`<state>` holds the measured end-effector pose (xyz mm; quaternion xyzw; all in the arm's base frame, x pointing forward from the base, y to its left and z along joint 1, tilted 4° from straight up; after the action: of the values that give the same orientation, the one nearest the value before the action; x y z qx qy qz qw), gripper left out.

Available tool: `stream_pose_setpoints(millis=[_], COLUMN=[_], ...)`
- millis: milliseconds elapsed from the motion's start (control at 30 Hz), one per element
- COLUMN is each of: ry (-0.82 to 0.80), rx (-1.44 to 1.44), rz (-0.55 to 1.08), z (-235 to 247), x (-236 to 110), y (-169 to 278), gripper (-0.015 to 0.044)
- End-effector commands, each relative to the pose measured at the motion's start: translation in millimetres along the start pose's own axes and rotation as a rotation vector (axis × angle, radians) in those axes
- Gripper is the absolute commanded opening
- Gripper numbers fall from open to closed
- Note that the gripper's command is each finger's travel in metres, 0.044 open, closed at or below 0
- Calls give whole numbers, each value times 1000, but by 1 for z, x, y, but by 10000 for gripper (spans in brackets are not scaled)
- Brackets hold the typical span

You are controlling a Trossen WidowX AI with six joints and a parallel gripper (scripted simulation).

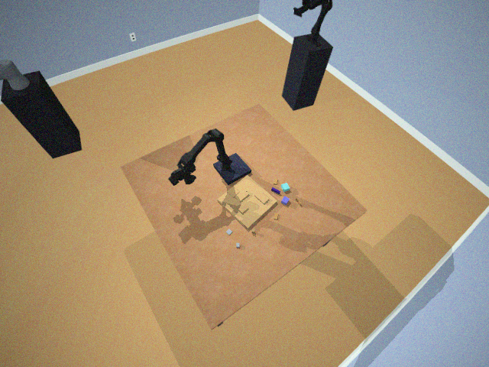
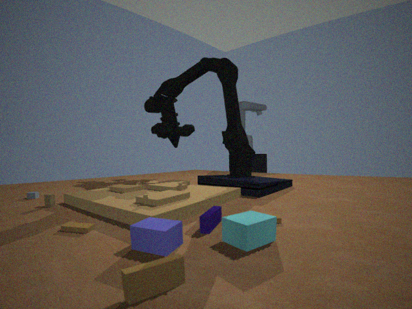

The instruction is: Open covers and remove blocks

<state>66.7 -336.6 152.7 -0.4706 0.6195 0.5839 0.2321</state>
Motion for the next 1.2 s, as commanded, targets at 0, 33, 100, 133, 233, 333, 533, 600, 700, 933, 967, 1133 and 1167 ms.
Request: stream_pose_setpoints(millis=[0,33,100,133,233,333,533,600,700,933,967,1133,1167], ry=[11,14,19,22,28,32,33,32,29,12,9,-10,-14], rx=[-3,-1,3,5,11,17,27,30,34,41,42,46,47], rz=[-31,-41,-61,-71,-101,-130,-188,-207,-235,-295,-303,-341,-349], z=[2,2,3,4,6,9,17,20,25,41,44,58,61], x=[-4,-6,-10,-13,-19,-26,-39,-44,-51,-67,-69,-81,-83], y=[-18,-23,-33,-38,-53,-67,-96,-105,-119,-150,-154,-174,-178], gripper=[0,0,0,0,0,0,0,0,0,0,0,0,0])
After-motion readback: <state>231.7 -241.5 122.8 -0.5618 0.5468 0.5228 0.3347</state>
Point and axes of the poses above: the point midway between the two fingers, 35 mm back from their tips, its own x axis out along the fingers, its own z axis across the jaws, y = z × x, the point moved 3 cm from there along -x, back along the fingers, and after that the axes turned 12 degrees about x, right-handed, at the moved point
